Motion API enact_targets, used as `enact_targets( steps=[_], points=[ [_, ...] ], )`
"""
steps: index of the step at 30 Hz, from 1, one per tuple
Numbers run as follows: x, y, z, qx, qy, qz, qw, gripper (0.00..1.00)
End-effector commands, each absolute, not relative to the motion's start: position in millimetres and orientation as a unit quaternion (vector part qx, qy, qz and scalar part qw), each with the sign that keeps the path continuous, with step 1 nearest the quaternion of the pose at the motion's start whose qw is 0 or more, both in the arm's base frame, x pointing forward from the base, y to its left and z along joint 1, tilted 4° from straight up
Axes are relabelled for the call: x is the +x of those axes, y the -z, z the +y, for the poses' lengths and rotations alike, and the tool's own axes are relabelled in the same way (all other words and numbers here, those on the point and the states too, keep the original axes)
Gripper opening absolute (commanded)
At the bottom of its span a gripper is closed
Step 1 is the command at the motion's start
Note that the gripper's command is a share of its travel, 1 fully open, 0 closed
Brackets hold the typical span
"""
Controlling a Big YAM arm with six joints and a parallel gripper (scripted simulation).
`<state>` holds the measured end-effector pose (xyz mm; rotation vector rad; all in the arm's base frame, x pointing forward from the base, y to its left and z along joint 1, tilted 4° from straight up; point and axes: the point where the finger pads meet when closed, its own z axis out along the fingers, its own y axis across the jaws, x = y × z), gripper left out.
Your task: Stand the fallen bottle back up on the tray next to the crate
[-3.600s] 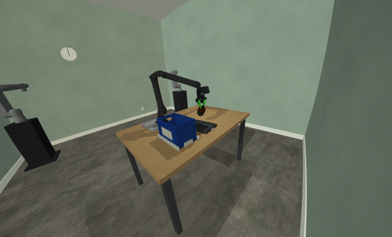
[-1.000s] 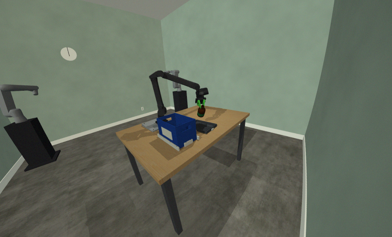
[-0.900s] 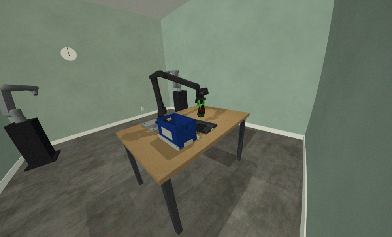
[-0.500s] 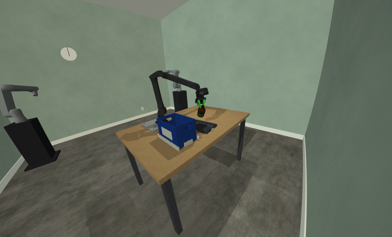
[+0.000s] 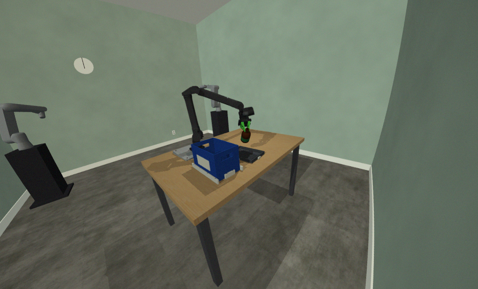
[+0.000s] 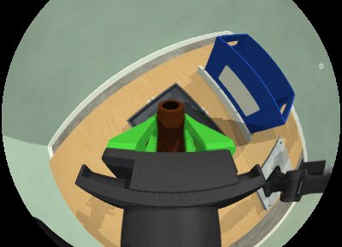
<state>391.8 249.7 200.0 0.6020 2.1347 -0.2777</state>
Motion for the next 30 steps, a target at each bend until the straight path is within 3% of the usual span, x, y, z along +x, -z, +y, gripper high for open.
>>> enact_targets(
  steps=[1, 30],
  points=[
    [389, -214, 255, 0.248, 0.092, 0.851, 0.454, 0.00],
    [391, -215, 257, 0.240, 0.110, 0.815, 0.516, 0.00]
  ],
)
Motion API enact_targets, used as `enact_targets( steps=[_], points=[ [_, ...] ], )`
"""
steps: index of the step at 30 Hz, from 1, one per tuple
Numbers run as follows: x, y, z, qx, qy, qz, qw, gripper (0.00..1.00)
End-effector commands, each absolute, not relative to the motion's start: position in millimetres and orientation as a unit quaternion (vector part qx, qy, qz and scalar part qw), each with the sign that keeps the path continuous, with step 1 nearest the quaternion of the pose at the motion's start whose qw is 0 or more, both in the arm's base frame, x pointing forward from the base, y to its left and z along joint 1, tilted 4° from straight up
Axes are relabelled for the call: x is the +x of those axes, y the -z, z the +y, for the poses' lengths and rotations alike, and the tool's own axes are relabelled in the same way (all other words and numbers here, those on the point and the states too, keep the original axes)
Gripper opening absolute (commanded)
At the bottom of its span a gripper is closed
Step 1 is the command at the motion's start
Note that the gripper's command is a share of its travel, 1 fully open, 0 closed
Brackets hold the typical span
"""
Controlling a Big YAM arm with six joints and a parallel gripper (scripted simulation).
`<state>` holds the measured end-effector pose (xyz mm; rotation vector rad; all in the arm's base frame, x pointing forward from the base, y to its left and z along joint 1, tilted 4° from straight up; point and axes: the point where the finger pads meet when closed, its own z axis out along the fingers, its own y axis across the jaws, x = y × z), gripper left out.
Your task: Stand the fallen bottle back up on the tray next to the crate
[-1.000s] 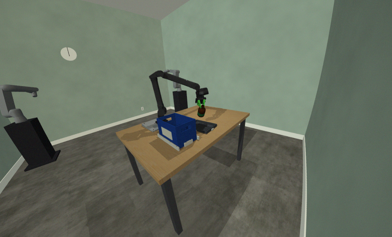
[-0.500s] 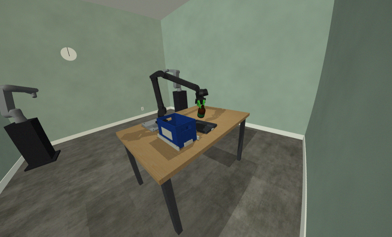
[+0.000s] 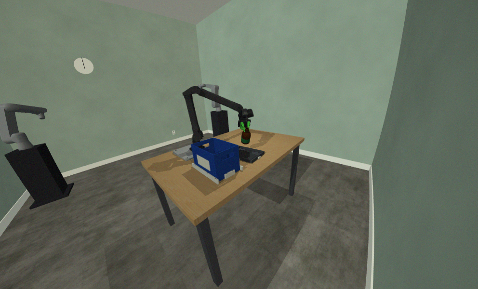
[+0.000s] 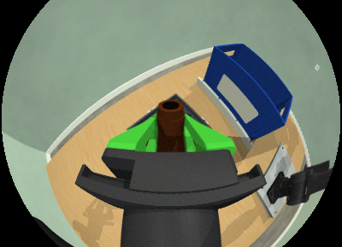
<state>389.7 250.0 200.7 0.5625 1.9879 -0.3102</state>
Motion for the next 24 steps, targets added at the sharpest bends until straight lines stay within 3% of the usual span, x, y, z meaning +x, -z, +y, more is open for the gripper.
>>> enact_targets(
  steps=[1, 24],
  points=[
    [390.8, -214.6, 256.6, 0.240, 0.110, 0.815, 0.516, 0.00],
    [390.0, -212.8, 256.9, 0.238, 0.113, 0.815, 0.517, 0.00]
  ],
)
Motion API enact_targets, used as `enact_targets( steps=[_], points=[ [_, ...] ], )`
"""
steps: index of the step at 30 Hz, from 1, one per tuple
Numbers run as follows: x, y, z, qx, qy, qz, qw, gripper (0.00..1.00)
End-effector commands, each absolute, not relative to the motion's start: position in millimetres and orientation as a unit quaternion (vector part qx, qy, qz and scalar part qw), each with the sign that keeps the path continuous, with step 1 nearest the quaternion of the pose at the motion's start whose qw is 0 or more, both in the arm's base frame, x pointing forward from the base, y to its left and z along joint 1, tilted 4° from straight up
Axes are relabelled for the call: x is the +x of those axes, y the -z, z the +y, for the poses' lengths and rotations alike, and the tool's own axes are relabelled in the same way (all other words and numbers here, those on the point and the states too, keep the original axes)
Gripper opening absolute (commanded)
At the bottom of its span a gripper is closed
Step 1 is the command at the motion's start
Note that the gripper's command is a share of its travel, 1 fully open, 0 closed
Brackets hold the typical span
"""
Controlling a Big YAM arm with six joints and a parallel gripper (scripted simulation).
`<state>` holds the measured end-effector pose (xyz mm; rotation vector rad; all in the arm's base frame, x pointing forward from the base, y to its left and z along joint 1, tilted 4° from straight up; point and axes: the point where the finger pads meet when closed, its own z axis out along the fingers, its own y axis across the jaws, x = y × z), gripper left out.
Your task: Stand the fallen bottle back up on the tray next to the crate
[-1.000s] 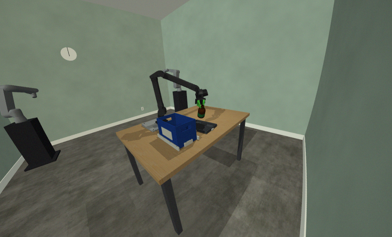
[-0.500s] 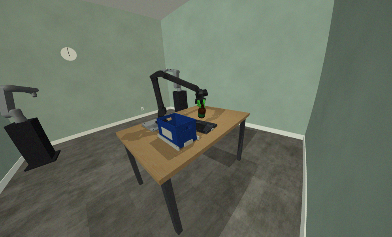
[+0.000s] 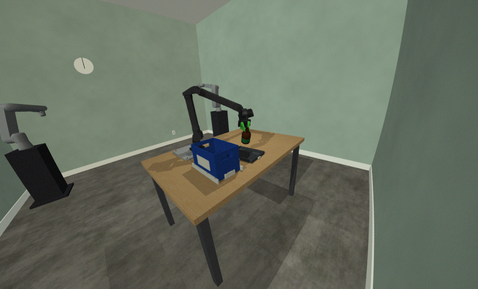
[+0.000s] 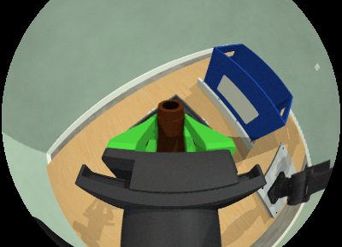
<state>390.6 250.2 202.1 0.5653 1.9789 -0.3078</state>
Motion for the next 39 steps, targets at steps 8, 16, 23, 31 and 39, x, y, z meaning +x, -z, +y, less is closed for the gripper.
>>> enact_targets(
  steps=[8, 16, 23, 31, 39],
  points=[
    [390.0, -212.8, 256.9, 0.238, 0.113, 0.815, 0.517, 0.00],
    [390.0, -212.8, 256.9, 0.238, 0.113, 0.815, 0.517, 0.00],
    [388.8, -209.6, 256.0, 0.235, 0.116, 0.815, 0.517, 0.00],
    [388.8, -208.4, 255.9, 0.229, 0.121, 0.813, 0.522, 0.00],
    [389.5, -207.5, 257.3, 0.225, 0.126, 0.801, 0.540, 0.00]
  ],
)
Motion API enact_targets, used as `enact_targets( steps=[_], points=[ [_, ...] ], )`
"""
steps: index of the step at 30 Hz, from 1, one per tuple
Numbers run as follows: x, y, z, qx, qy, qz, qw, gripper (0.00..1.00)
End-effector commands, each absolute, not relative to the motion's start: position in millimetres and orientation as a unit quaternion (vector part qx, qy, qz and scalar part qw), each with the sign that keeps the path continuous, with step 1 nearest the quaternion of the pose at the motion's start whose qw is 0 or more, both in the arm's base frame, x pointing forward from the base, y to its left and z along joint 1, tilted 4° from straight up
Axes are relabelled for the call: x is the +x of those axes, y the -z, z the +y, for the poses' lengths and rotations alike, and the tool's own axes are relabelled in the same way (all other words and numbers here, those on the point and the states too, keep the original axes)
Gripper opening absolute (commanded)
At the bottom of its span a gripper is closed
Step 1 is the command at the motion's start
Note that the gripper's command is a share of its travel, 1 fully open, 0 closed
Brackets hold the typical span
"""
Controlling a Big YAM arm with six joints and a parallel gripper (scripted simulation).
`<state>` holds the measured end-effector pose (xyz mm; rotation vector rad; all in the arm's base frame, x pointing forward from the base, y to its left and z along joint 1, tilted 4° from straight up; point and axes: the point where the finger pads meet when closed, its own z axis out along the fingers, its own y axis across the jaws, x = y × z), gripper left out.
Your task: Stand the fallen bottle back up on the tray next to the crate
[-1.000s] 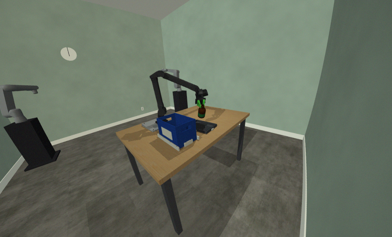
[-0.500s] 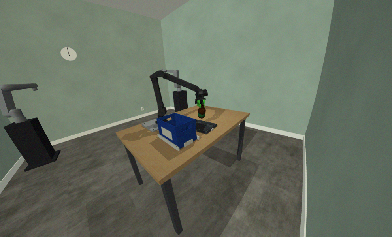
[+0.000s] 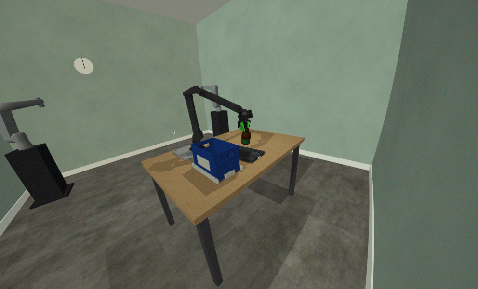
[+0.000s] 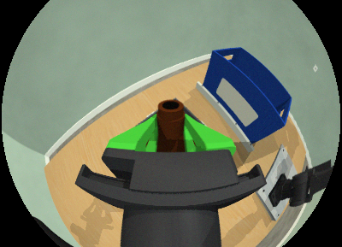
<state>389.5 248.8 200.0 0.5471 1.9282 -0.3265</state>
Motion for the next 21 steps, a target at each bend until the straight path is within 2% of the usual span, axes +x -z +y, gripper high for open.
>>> enact_targets(
  steps=[1, 21],
  points=[
    [389, -205, 257, 0.223, 0.130, 0.800, 0.542, 0.00],
    [388, -209, 255, 0.221, 0.139, 0.770, 0.582, 0.00]
  ],
)
